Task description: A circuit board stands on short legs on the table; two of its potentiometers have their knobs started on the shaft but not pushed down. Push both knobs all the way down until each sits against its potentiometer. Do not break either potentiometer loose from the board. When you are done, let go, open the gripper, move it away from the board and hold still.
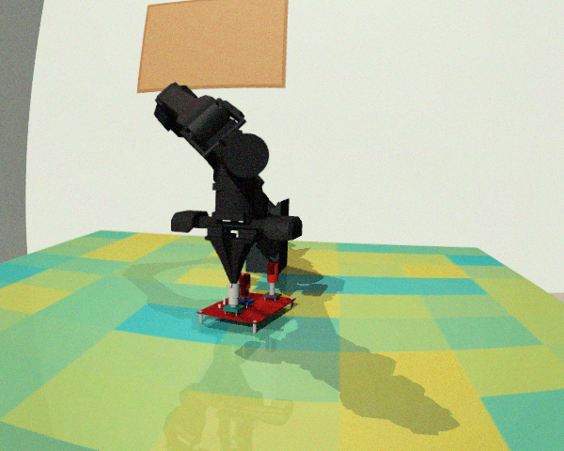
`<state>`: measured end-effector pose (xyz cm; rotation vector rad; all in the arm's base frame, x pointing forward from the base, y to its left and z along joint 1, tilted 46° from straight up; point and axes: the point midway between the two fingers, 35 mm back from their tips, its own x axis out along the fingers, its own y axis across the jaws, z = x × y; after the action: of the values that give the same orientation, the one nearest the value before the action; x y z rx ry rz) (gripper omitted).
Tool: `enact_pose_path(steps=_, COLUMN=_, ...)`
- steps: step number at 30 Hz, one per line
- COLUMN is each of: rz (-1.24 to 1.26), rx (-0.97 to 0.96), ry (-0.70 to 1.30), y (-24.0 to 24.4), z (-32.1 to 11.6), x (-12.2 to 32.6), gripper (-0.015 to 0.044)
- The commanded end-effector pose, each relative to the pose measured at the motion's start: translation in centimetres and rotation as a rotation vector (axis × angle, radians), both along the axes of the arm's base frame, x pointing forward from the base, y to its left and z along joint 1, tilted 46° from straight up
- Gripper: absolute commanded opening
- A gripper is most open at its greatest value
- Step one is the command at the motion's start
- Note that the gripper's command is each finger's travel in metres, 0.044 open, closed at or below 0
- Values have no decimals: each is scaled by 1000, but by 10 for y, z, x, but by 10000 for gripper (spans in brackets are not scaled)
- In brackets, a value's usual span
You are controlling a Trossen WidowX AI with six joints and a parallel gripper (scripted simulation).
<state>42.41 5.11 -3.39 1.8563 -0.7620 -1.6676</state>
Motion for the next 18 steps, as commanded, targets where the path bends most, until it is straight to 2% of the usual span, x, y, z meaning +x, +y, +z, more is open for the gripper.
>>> enact_pose_path(steps=1, rz=-1, rx=-3, ry=-1, y=-3, z=-1, x=1, gripper=0)
enact_pose_path(steps=18, rz=-1, rx=-2, ry=-1, y=10, z=11, x=-1, gripper=0)
